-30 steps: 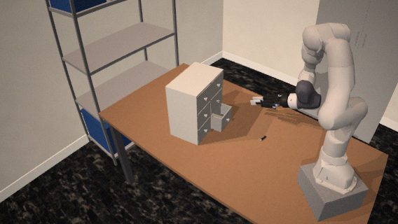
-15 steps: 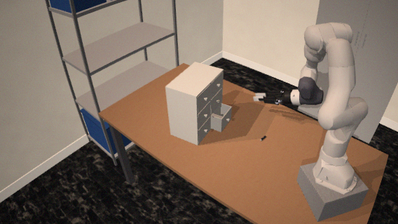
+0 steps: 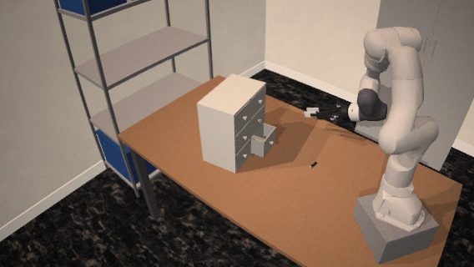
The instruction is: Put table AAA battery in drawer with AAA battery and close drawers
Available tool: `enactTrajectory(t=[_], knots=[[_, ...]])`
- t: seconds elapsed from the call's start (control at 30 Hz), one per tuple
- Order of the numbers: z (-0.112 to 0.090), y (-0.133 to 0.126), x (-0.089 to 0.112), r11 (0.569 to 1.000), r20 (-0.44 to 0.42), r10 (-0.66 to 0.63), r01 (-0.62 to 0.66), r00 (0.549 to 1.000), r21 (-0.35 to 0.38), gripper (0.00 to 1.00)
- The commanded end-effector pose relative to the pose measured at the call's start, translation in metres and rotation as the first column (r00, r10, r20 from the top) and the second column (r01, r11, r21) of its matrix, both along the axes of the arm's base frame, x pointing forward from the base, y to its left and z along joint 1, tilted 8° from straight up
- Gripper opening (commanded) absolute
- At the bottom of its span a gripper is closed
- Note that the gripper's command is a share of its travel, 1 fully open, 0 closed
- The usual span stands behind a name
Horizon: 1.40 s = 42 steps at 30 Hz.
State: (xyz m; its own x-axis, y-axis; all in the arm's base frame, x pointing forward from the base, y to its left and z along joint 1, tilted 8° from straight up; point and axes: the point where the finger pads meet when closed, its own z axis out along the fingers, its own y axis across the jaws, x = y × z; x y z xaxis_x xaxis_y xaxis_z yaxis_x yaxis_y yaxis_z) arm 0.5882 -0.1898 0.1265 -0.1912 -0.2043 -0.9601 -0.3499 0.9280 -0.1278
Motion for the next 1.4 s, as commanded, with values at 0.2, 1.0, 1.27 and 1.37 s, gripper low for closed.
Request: enactTrajectory(t=[0.2, 1.0, 1.27, 1.37], knots=[[0.007, -0.014, 0.001, 1.0, -0.009, -0.005, 0.005, 1.0, 0.017, 0.2], [0.014, -0.029, 0.003, 1.0, -0.009, -0.005, 0.005, 1.0, 0.017, 0.2], [0.016, -0.031, 0.003, 1.0, -0.009, -0.005, 0.005, 1.0, 0.017, 0.2], [0.016, -0.032, 0.003, 1.0, -0.009, -0.005, 0.005, 1.0, 0.017, 0.2]])
